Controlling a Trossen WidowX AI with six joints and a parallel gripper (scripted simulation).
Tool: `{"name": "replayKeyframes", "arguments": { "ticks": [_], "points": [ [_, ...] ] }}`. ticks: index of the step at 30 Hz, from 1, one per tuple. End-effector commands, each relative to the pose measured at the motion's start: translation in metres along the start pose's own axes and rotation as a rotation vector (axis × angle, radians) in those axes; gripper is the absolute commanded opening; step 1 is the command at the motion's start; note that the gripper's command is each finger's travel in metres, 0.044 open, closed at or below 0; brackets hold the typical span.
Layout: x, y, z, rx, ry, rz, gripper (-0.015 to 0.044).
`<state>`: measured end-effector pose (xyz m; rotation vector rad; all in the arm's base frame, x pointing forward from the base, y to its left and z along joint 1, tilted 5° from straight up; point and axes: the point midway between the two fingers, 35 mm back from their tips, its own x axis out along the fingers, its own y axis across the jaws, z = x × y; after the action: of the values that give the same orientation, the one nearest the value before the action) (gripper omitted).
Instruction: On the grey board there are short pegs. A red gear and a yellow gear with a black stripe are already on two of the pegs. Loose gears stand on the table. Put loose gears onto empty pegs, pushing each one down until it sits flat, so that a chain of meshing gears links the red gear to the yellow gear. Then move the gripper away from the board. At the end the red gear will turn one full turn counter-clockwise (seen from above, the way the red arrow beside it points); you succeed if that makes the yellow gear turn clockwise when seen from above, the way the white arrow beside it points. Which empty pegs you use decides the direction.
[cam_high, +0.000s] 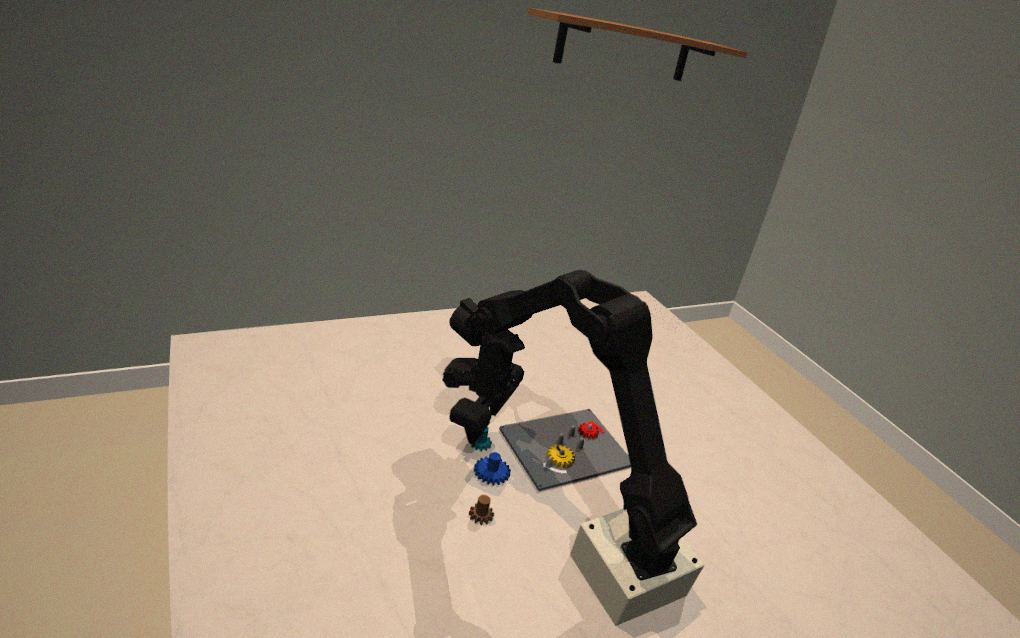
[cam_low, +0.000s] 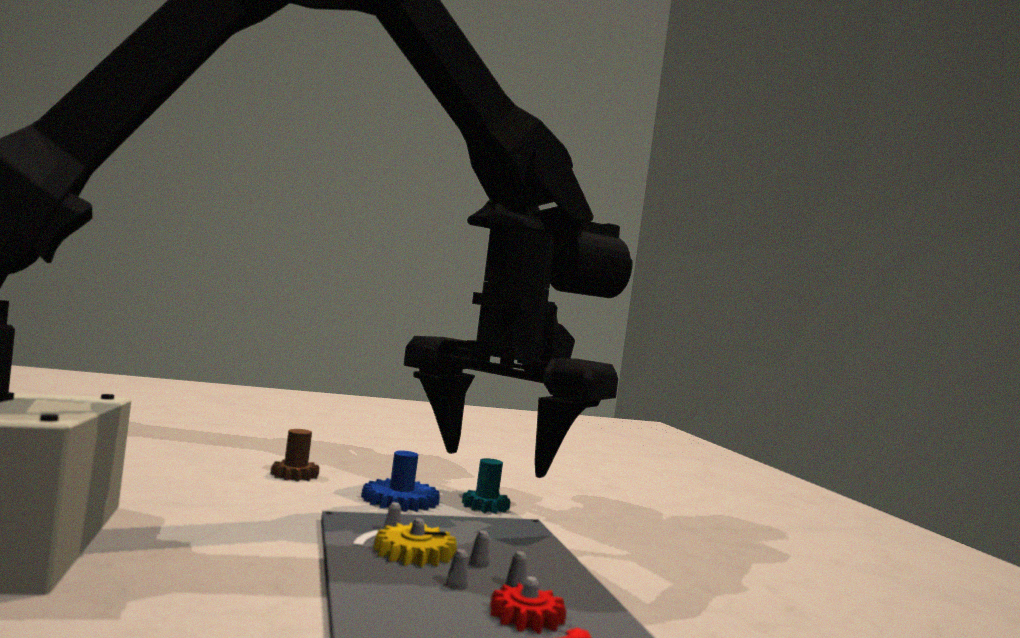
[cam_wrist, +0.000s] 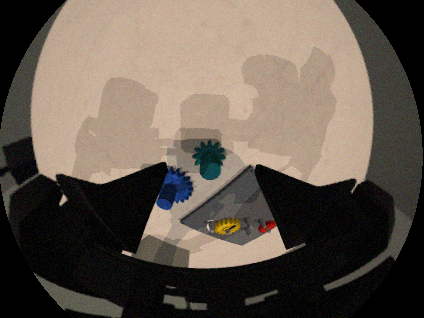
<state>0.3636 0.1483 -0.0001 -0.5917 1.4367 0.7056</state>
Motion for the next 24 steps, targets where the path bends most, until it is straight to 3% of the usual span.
{"name": "replayKeyframes", "arguments": {
  "ticks": [1,8,22,24],
  "points": [
    [0.0086,0.0016,-0.0018,0.000,0.006,0.009,0.0440],
    [0.0096,0.0016,-0.0018,0.000,0.006,0.009,0.0440],
    [0.0096,0.0016,-0.0018,0.000,0.006,0.009,0.0072],
    [0.0096,0.0016,-0.0018,0.000,0.006,0.009,0.0059]
  ]
}}
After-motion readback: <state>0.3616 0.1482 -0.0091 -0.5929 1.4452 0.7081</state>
